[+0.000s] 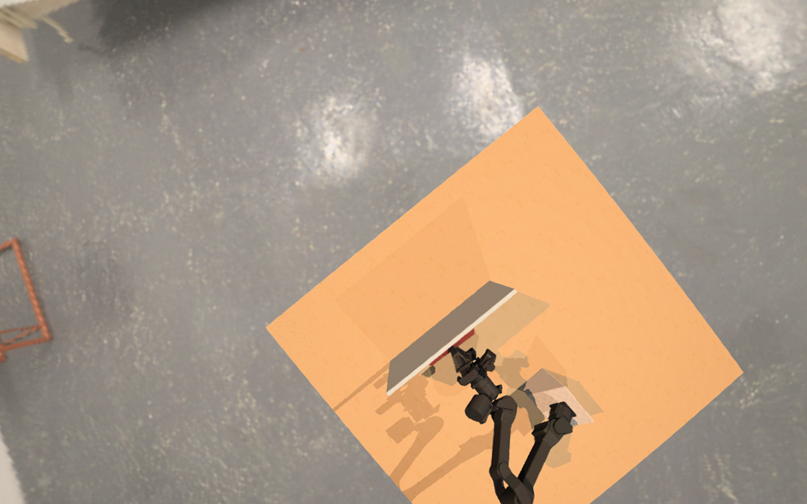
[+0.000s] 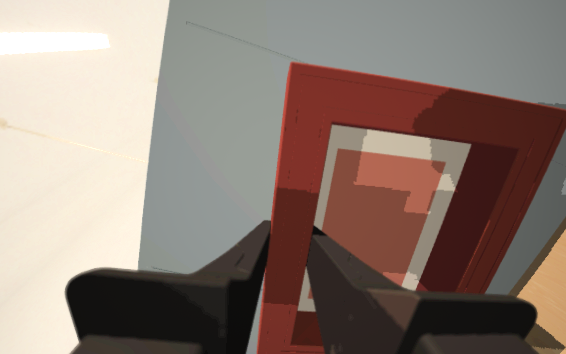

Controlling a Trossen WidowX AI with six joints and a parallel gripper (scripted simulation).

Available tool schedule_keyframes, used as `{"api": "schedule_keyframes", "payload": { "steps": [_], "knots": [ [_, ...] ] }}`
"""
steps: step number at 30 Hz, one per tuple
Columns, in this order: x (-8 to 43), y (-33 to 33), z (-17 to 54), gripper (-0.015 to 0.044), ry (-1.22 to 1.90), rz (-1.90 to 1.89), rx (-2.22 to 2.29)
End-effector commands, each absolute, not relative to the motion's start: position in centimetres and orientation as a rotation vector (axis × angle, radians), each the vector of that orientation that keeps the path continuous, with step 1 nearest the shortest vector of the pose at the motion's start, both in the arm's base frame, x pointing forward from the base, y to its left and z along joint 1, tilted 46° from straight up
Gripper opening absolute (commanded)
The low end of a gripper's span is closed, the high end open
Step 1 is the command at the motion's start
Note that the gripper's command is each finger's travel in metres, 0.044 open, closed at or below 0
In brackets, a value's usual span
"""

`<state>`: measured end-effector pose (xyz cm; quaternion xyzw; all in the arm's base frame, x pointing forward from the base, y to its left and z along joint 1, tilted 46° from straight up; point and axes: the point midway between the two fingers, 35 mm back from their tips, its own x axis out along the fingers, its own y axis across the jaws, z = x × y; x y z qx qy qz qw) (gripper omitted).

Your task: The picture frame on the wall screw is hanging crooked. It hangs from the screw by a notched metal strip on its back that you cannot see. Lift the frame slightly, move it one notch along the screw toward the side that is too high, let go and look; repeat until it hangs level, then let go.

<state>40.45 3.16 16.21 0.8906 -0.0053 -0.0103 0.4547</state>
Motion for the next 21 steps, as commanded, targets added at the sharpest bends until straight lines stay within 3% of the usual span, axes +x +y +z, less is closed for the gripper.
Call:
{"api": "schedule_keyframes", "payload": {
  "steps": [1, 21],
  "knots": [
    [40.48, 2.59, 16.93, 0.0, -0.043, -0.016, 2.2],
    [40.48, 2.47, 17.1, 0.0, -0.043, -0.016, 2.2]
  ]
}}
